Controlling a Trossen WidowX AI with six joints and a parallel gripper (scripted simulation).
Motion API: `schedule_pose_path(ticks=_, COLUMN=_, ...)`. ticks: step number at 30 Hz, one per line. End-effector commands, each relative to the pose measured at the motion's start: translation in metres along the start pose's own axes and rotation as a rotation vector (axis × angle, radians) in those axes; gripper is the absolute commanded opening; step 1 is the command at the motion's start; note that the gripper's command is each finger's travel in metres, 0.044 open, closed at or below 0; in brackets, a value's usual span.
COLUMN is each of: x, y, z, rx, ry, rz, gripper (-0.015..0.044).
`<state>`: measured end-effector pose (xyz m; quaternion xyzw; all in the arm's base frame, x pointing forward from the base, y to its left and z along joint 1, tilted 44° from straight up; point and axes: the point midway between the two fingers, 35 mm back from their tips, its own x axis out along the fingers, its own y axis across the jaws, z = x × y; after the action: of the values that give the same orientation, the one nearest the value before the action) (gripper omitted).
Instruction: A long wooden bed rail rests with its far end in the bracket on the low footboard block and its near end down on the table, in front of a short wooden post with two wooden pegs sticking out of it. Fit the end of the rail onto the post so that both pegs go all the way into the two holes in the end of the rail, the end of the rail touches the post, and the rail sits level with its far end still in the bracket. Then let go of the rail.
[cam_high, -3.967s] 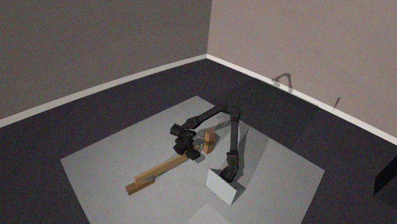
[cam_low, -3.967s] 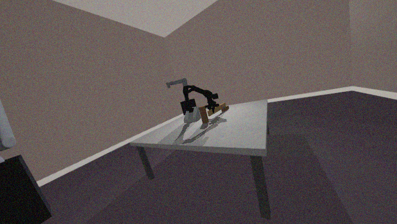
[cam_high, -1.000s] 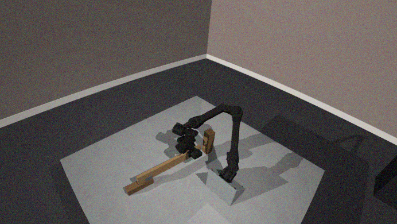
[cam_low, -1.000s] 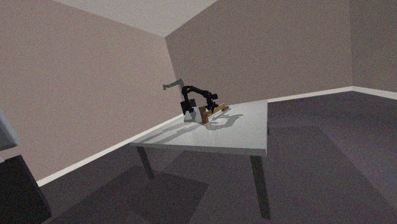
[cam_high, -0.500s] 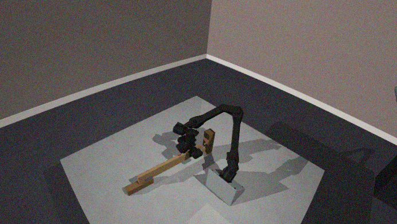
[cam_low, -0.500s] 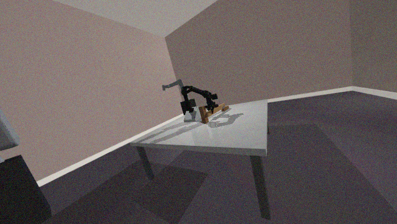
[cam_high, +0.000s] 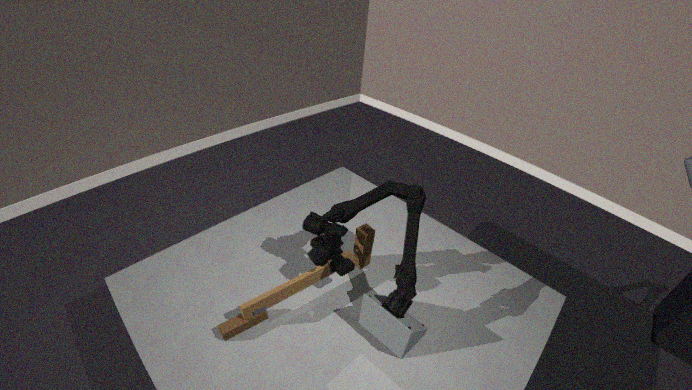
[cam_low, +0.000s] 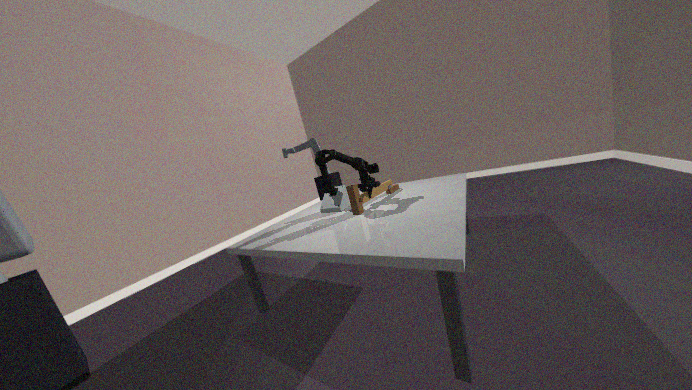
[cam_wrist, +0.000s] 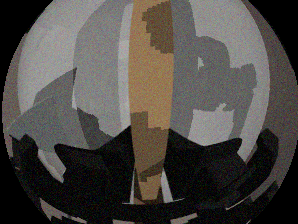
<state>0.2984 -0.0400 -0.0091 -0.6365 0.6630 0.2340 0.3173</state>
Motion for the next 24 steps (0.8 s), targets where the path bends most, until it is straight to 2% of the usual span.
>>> schedule_pose_path(ticks=1, x=-0.0018, y=-0.0005, z=-0.0023, rx=-0.002, ry=-0.003, rz=-0.004, gripper=0.0000)
schedule_pose_path(ticks=24, x=-0.0004, y=-0.0004, z=-0.0095, rx=-0.002, ry=-0.002, rz=-0.004, gripper=0.0000)
